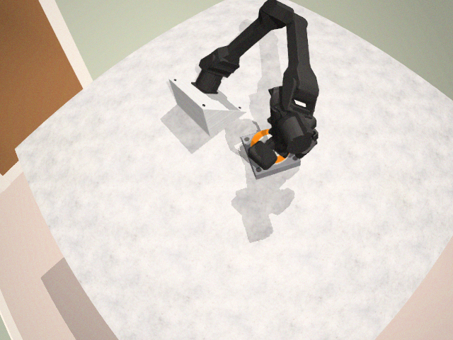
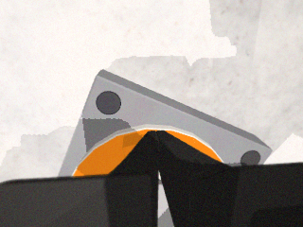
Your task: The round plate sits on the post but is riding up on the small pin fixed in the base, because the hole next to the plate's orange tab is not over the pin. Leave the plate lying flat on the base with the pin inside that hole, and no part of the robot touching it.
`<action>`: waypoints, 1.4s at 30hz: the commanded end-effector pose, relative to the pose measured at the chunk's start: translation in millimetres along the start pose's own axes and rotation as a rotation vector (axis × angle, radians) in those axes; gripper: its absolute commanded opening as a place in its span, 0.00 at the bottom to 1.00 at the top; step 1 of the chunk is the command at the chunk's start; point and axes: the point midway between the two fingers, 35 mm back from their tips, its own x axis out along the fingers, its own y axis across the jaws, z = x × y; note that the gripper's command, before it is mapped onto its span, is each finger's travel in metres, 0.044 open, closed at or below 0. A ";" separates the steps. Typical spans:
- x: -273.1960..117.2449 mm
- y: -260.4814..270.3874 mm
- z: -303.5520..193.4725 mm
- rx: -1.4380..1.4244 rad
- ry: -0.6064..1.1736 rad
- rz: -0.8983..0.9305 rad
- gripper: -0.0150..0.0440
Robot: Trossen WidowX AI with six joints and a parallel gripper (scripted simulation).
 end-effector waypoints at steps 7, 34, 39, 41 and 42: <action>1.8 13.7 -1.8 0.003 0.003 0.009 0.25; 1.3 40.1 -17.6 0.004 0.004 0.010 0.25; 1.3 43.6 -22.1 0.004 0.004 0.011 0.25; 1.2 44.7 -23.8 0.004 0.005 0.011 0.25; 1.2 45.3 -24.8 0.004 0.005 0.011 0.25</action>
